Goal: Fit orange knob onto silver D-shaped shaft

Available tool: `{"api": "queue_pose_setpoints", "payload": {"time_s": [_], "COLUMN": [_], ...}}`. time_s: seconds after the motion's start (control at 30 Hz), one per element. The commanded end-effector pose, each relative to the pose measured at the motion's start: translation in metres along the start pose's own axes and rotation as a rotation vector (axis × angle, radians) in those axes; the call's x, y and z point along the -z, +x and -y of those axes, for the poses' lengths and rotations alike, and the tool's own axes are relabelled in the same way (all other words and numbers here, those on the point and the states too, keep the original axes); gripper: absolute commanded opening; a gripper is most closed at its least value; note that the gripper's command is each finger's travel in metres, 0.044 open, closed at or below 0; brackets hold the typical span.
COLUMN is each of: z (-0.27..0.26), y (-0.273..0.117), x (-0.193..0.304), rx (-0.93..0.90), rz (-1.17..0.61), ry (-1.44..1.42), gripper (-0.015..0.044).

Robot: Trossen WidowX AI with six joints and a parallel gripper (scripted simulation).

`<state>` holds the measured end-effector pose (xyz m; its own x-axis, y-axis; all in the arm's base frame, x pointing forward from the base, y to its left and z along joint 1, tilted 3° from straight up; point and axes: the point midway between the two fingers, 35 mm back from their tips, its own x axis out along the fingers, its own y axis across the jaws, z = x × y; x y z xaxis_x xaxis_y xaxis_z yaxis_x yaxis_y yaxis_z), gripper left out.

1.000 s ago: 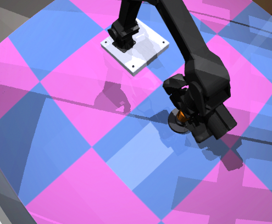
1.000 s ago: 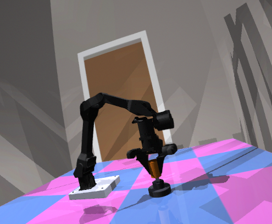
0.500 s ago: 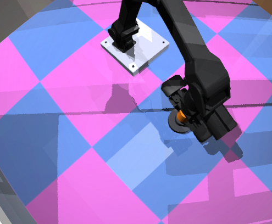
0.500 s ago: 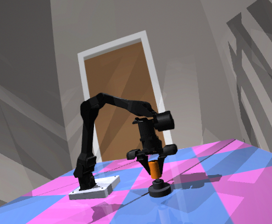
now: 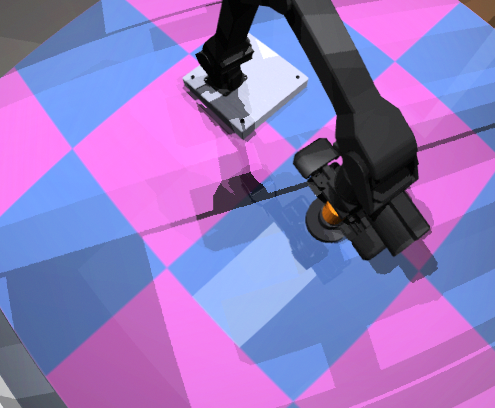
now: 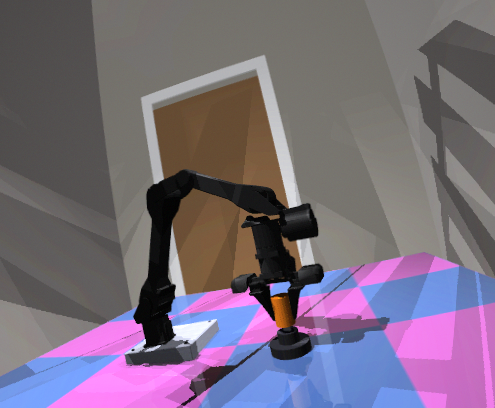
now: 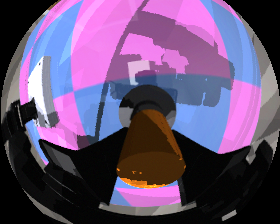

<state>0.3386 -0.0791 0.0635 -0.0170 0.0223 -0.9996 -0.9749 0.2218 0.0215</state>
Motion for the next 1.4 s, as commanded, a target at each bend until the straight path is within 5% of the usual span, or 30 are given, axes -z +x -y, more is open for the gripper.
{"api": "queue_pose_setpoints", "payload": {"time_s": [0.0, 0.67, 1.2, 1.37], "z": [0.000, -0.001, -0.001, -0.001], "y": [0.004, 0.013, 0.013, 0.013], "x": [0.000, 0.000, 0.000, 0.000], "rx": [0.003, -0.002, -0.002, -0.002], "rz": [-0.003, 0.000, 0.000, 0.000], "ry": [0.000, -0.002, -0.002, -0.002], "gripper": [0.0000, 0.0000, 0.0420, 0.0440]}}
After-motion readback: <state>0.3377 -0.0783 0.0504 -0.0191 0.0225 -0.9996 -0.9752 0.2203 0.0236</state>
